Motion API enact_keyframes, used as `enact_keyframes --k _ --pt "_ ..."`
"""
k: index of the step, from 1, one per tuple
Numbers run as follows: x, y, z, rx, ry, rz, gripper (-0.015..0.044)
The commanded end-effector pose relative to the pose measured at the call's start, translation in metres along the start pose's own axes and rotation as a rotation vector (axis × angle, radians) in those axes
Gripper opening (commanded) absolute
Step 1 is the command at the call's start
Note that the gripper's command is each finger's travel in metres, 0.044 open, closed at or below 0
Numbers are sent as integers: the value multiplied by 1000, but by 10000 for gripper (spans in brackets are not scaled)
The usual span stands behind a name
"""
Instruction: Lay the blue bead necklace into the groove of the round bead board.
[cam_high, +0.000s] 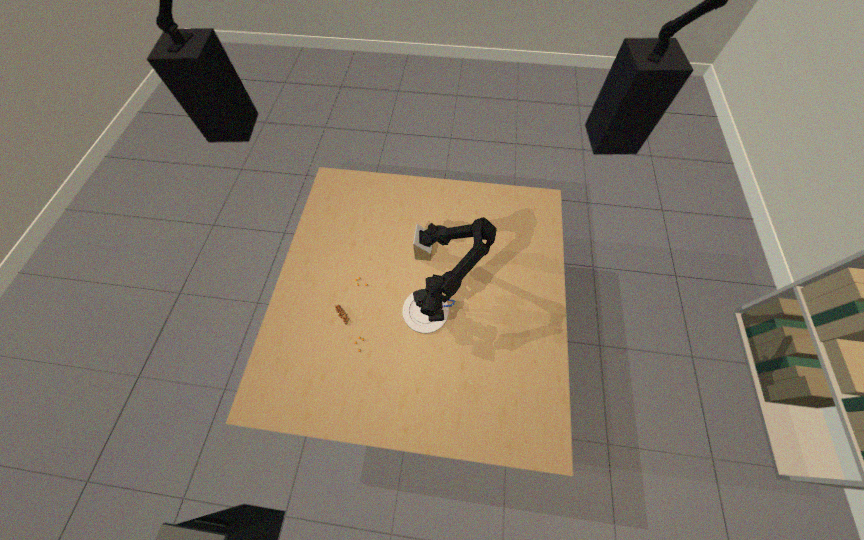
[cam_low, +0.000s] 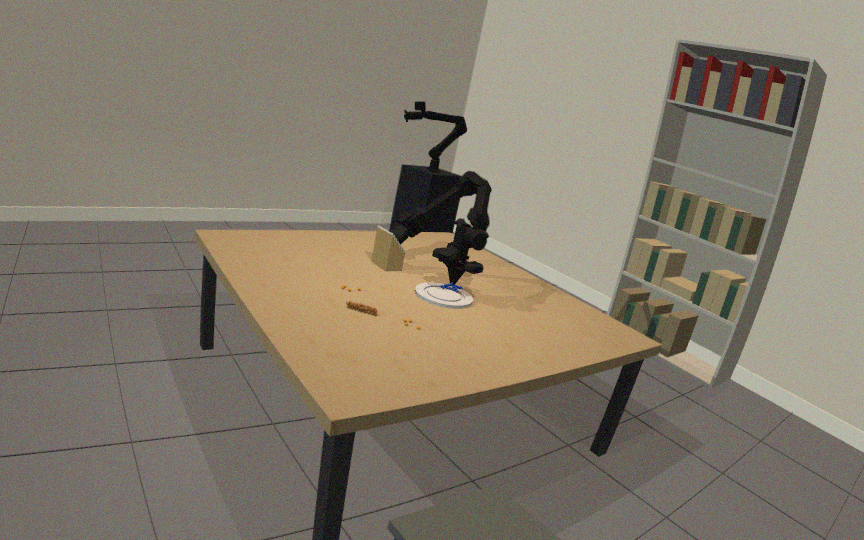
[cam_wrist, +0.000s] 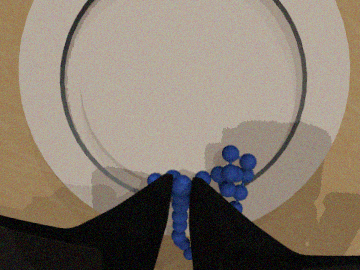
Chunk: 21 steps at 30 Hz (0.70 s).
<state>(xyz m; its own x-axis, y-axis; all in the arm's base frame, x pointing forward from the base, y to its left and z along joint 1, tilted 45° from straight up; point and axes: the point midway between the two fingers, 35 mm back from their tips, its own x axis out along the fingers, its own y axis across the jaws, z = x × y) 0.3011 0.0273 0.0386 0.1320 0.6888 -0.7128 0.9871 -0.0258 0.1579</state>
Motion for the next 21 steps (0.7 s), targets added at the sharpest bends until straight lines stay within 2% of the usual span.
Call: enact_keyframes --k 1,18,21 --pt "1 -2 5 -1 -2 -1 0" --pt "23 -2 4 -1 0 -1 0" --pt "19 -1 4 -7 -3 2 79"
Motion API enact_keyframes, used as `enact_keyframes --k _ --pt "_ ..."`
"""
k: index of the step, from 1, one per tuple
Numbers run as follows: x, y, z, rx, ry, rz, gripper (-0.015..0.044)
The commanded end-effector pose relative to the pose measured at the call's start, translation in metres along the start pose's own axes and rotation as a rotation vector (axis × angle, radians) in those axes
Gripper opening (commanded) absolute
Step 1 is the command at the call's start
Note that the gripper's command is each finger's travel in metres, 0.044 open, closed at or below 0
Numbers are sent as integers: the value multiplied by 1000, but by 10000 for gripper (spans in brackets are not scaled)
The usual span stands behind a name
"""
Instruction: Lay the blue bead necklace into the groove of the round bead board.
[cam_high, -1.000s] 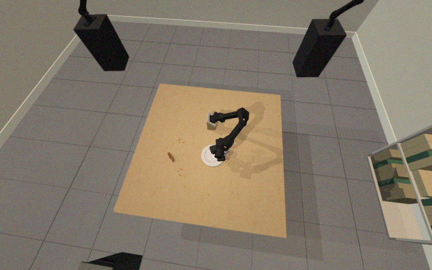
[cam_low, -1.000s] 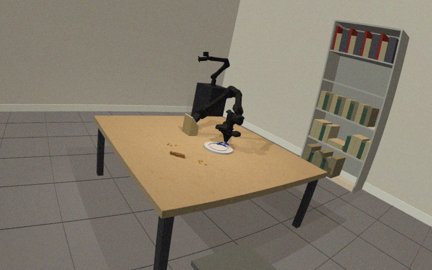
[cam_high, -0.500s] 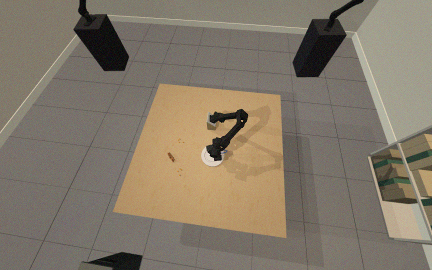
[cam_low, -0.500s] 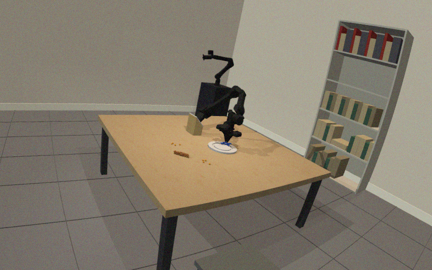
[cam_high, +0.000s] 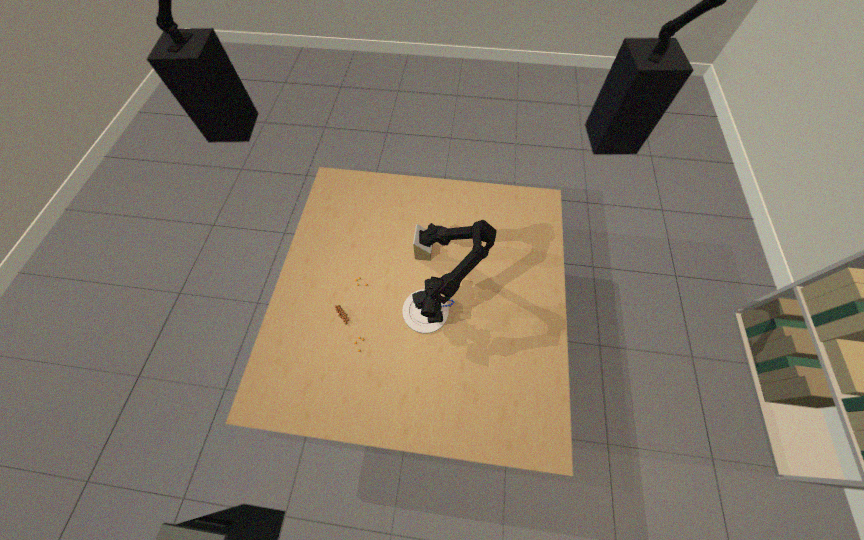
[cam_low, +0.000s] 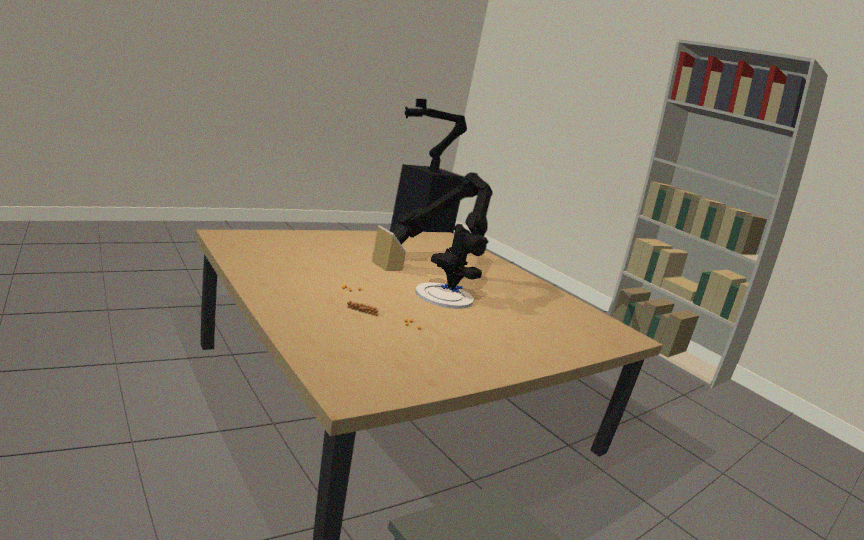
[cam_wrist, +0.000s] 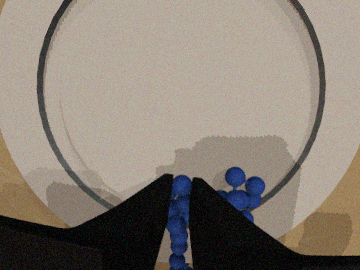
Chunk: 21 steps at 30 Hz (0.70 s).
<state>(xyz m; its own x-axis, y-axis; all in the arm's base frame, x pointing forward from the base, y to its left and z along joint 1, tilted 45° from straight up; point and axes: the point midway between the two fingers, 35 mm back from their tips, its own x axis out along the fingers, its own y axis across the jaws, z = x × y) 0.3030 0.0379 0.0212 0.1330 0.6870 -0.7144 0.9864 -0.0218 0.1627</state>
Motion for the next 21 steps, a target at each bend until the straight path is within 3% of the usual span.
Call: enact_keyframes --k 1,14,21 --pt "-1 0 0 -1 0 1 105" --pt "-12 0 0 3 0 0 440" --pt "-16 -3 0 8 3 -6 440"
